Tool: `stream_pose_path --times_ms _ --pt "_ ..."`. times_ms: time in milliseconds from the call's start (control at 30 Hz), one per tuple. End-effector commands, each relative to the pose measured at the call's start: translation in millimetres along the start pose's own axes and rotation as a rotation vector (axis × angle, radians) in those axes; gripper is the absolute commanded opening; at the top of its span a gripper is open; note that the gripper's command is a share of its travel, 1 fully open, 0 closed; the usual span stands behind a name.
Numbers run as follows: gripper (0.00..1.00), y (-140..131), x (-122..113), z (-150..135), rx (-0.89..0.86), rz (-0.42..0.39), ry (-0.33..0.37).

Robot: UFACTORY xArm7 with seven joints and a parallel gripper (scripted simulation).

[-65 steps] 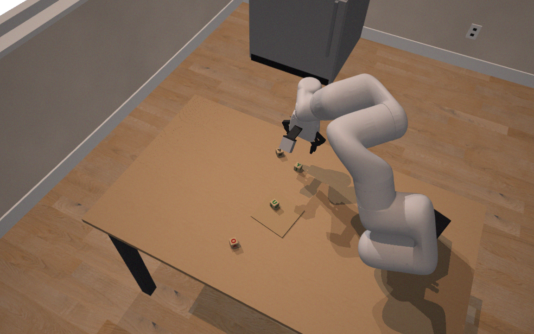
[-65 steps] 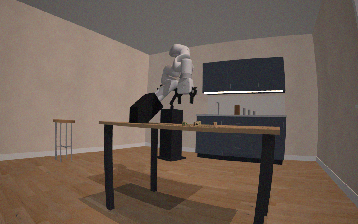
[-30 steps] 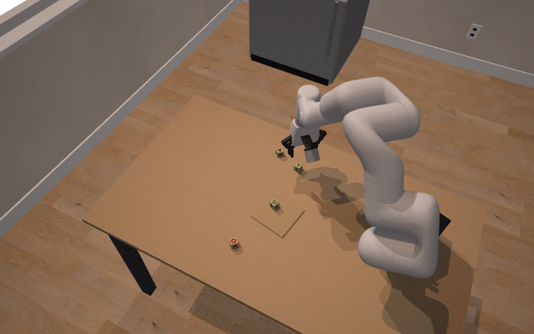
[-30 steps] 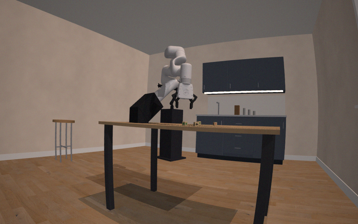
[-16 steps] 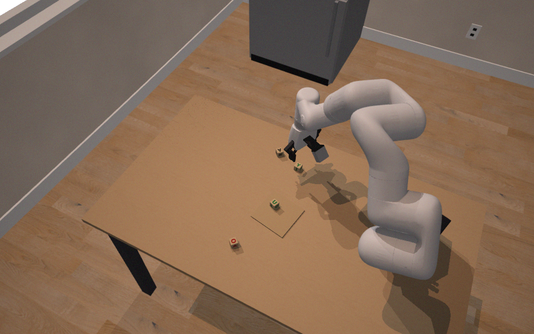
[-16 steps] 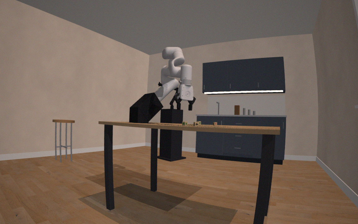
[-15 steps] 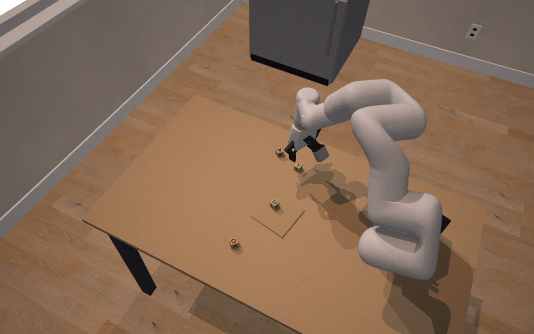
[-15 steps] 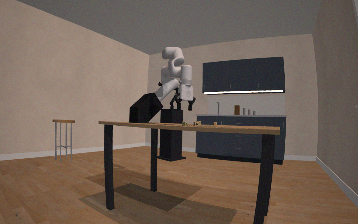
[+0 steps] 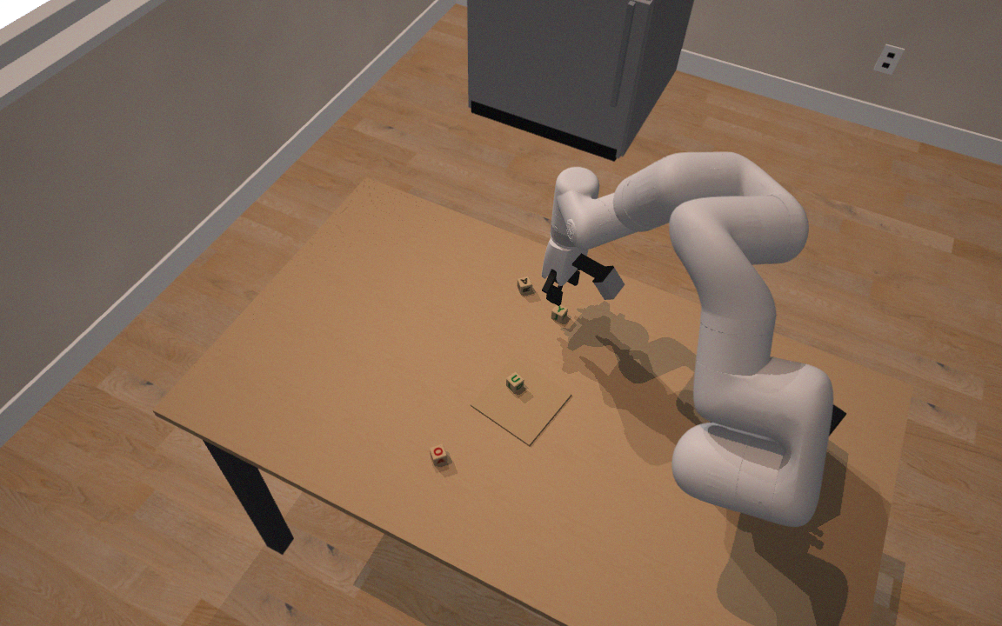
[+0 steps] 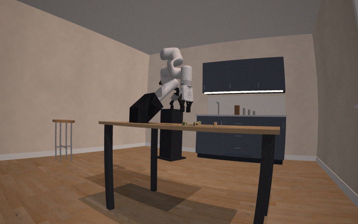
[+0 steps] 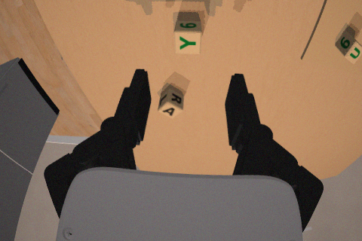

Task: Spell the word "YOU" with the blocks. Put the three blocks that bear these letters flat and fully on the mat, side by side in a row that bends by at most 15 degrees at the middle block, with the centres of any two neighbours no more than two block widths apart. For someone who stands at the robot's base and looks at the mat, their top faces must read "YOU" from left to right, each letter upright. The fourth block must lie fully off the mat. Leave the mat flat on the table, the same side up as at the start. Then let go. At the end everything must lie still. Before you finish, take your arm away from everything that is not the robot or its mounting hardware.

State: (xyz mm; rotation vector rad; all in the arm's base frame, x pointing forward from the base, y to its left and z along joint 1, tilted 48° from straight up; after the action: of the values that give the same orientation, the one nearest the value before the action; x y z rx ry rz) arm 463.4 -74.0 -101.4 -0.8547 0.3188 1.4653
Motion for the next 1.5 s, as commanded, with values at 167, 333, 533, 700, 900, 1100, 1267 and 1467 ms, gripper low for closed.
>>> stream_pose_path --times_ms 167,333,533,700,900,1100,1267,1467 --pt "0.63 -1.0 -1.8 -1.4 -0.007 -0.003 0.004" --pt "0.63 -1.0 -1.8 -1.4 -0.007 -0.003 0.004" --pt "0.63 -1.0 -1.8 -1.4 -0.007 -0.003 0.004" --pt "0.63 -1.0 -1.8 -1.4 -0.007 -0.003 0.004" --pt "0.63 -1.0 -1.8 -1.4 -0.007 -0.003 0.004" --pt "0.63 -1.0 -1.5 -1.4 -0.008 -0.003 0.003" --pt "0.63 -1.0 -0.7 -1.4 -0.01 -0.003 0.003" --pt "0.63 -0.9 3.0 -1.5 -0.02 -0.001 0.003"
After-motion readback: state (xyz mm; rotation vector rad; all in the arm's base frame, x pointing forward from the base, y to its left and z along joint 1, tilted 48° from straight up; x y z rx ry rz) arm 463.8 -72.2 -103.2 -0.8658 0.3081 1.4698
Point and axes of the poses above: the point where the finger pads meet when closed, its own x axis out along the fingers, its own z axis across the jaws, y = z × x, the point moved 2 cm from there along -x, back along the fingers, and after that the axes turned 15 degrees about -x, right-handed, at the moved point
